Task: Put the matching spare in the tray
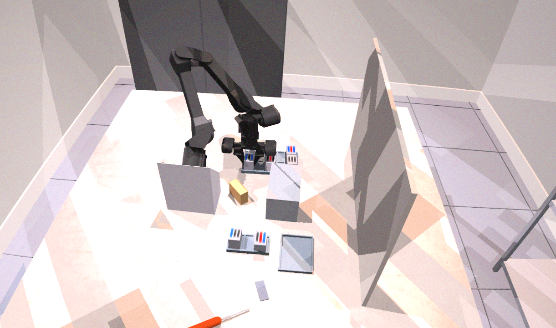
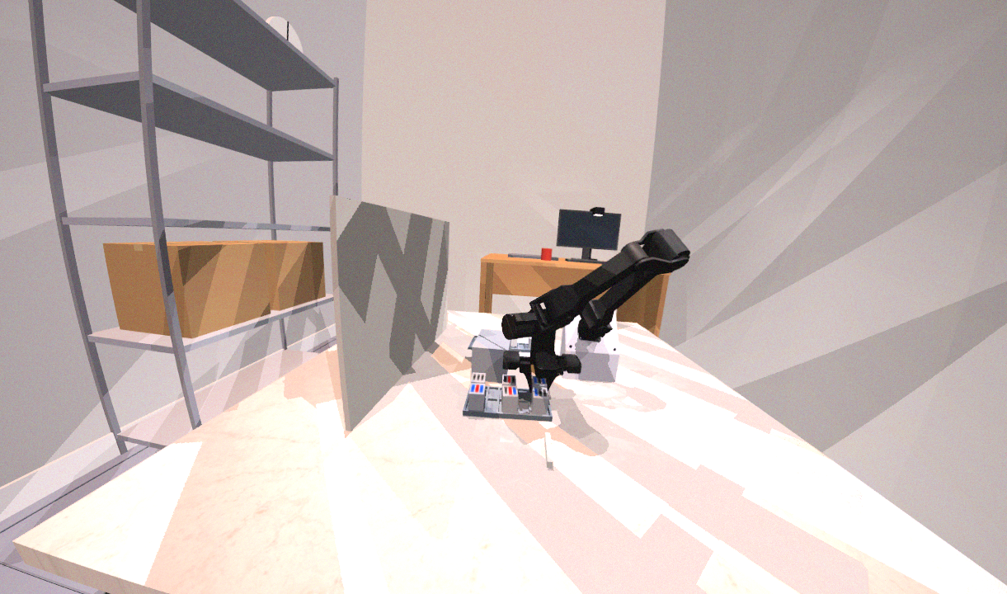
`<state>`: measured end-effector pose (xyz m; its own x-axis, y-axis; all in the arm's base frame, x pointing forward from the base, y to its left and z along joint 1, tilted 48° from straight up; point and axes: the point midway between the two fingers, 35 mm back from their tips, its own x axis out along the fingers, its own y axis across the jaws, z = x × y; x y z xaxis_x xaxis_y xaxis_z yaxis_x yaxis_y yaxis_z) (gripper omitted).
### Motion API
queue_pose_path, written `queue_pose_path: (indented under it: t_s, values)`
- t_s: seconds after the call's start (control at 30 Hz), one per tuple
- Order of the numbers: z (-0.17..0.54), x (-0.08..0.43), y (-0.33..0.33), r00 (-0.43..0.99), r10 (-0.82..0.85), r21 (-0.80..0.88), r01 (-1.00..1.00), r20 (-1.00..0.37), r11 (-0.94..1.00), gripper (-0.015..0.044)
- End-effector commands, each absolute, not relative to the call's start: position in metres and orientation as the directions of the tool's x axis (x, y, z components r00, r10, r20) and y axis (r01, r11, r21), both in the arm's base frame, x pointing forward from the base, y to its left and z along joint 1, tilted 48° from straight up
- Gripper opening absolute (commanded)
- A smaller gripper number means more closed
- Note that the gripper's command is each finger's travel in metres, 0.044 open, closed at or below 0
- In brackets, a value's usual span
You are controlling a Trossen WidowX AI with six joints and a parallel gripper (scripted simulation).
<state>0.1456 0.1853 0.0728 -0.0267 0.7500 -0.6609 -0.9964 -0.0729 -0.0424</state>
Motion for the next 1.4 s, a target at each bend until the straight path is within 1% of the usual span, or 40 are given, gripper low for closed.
queue_pose_path:
  t_s: [0.0,0.6,0.83,1.37]
  values:
    - [0.077,0.148,0.179,-0.024,0.746,-0.048,-0.996,-0.666,-0.075,0.0000]
    - [0.122,0.148,0.128,-0.025,0.745,-0.041,-0.997,-0.666,-0.070,0.0000]
    - [0.122,0.149,0.126,-0.024,0.742,-0.035,-0.997,-0.670,-0.064,0.0000]
    - [0.158,0.157,0.082,-0.025,0.736,-0.036,-0.997,-0.676,-0.068,0.0000]
